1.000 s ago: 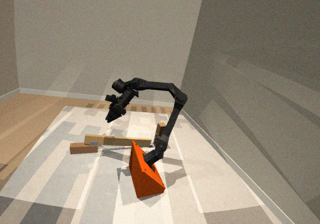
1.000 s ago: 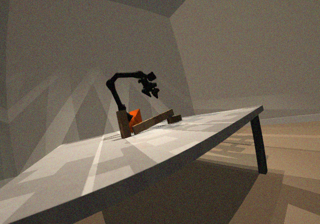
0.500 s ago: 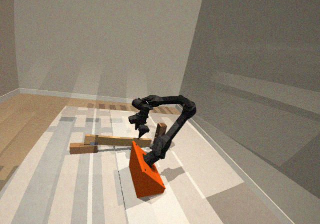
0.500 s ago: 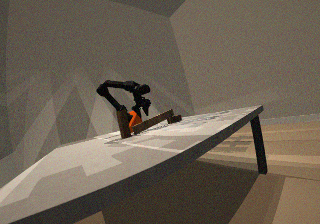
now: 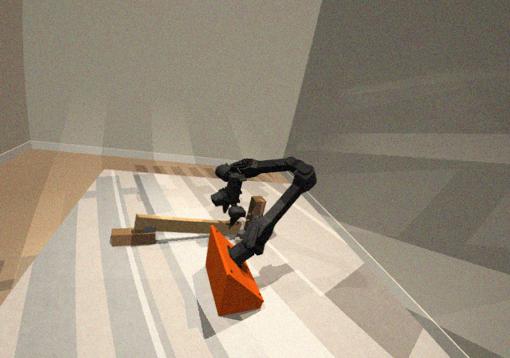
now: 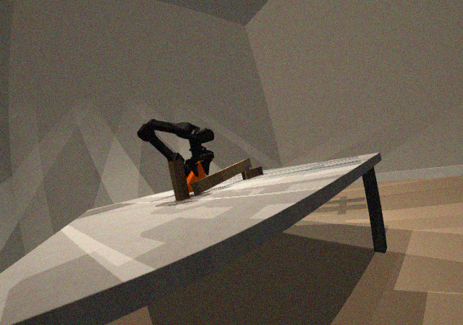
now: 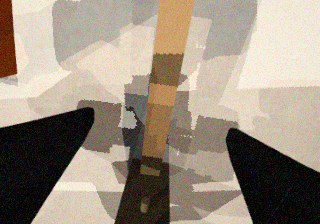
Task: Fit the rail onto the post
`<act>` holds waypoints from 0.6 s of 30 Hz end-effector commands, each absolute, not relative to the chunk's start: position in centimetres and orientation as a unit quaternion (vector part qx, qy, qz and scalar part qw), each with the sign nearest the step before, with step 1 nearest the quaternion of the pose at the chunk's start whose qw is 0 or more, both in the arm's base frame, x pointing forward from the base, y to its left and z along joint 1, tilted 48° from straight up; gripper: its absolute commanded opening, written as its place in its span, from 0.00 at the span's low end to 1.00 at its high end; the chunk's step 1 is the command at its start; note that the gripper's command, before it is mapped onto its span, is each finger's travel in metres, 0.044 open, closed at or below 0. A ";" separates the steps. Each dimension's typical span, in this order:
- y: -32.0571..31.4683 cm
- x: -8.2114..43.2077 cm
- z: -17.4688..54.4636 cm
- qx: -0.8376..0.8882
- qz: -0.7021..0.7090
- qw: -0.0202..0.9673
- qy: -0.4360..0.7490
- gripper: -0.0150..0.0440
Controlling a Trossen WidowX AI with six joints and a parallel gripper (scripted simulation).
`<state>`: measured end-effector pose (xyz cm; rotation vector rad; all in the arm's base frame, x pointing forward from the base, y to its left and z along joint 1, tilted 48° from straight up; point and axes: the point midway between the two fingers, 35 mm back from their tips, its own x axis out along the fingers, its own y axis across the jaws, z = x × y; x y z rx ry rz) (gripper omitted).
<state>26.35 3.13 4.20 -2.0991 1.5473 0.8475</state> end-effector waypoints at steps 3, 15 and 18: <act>2.4 26.6 3.6 -0.751 0.302 0.197 0.553 1.00; 1.0 27.0 2.3 -0.751 0.302 0.198 0.552 1.00; 0.6 27.1 2.0 -0.751 0.302 0.197 0.552 1.00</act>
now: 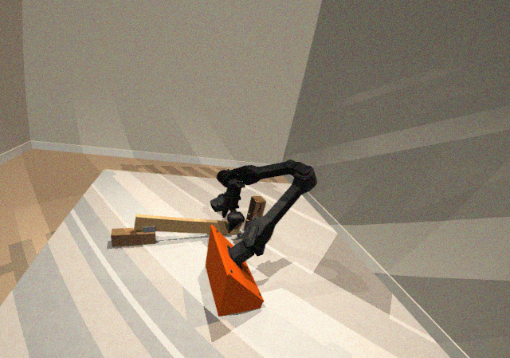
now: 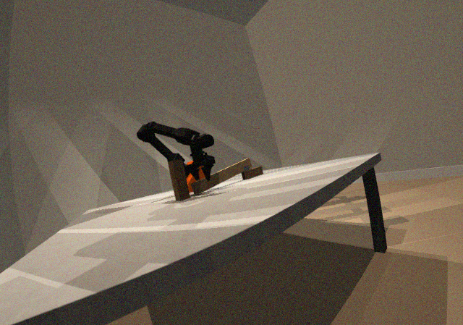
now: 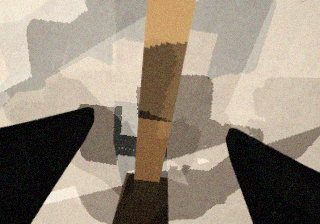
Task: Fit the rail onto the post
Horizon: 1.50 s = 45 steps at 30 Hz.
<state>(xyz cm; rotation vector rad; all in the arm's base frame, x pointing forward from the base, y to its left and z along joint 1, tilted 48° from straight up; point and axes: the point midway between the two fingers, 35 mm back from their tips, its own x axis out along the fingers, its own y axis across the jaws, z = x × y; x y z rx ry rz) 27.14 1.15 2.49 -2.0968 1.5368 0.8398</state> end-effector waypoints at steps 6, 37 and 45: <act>-0.1 27.3 1.4 -0.752 0.302 0.197 0.553 1.00; -1.6 27.5 0.2 -0.752 0.300 0.196 0.554 0.31; -1.6 27.5 0.2 -0.752 0.300 0.196 0.554 0.25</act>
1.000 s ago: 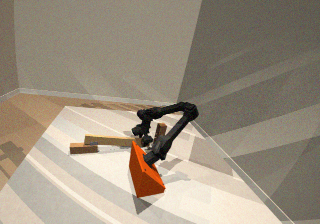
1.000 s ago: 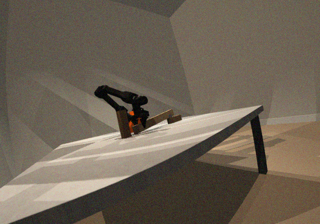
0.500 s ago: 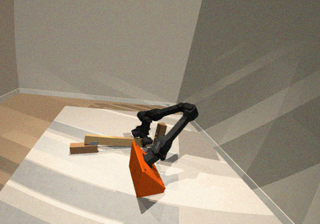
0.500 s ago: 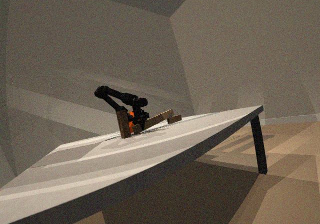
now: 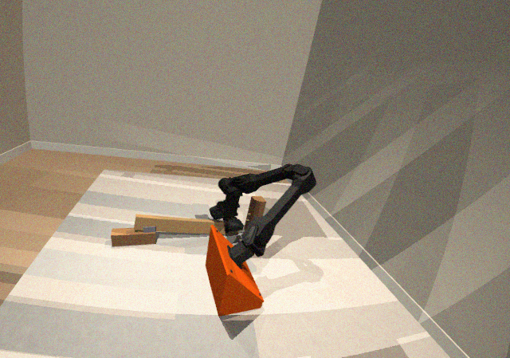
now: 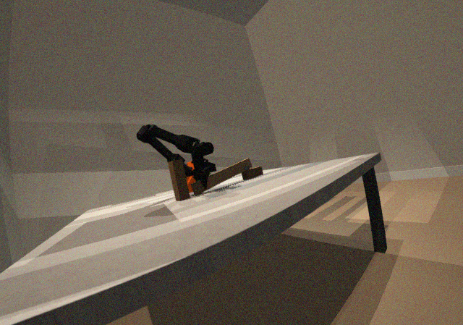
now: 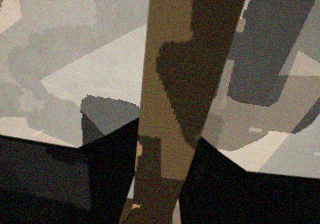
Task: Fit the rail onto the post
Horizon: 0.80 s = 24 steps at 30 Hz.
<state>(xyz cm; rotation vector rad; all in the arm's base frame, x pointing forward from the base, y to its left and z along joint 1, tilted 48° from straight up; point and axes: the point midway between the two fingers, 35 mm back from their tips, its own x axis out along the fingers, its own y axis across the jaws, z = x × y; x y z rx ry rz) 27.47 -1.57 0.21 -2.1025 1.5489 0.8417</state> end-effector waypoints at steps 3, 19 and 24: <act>-1.6 27.5 0.2 -0.752 0.300 0.196 0.554 0.25; -1.2 27.4 0.5 -0.752 0.300 0.196 0.554 0.25; -1.0 27.4 0.7 -0.752 0.300 0.196 0.554 0.25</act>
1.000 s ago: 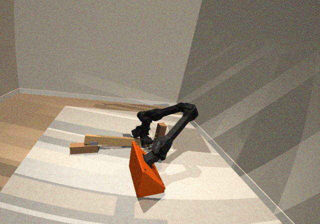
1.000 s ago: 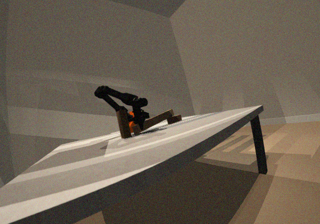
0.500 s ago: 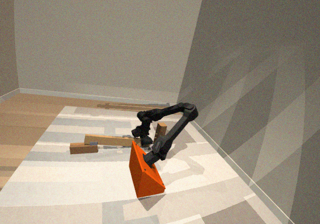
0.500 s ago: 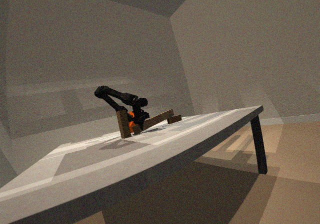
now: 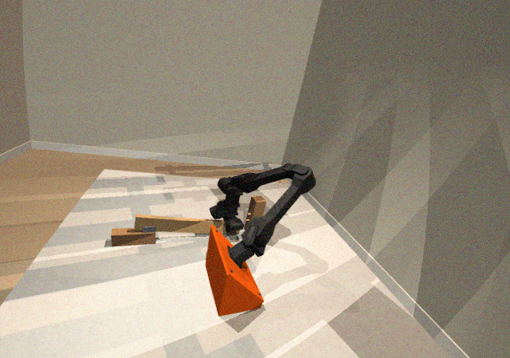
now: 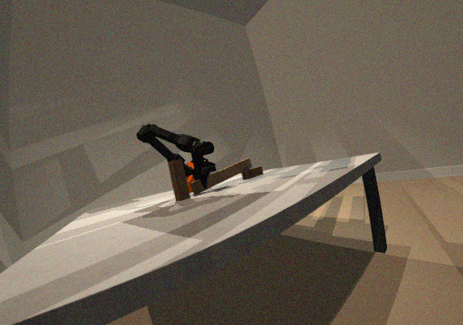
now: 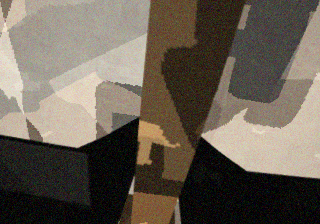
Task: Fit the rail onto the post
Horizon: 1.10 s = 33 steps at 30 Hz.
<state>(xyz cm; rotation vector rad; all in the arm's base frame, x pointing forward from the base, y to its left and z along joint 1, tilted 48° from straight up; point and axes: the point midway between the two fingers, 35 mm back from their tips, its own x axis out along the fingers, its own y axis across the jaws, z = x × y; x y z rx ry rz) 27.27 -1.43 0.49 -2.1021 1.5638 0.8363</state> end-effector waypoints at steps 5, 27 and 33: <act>-0.8 27.4 0.9 -0.752 0.300 0.196 0.554 0.25; 0.1 27.3 1.6 -0.752 0.300 0.196 0.553 0.25; 0.3 27.3 1.8 -0.752 0.300 0.196 0.553 0.25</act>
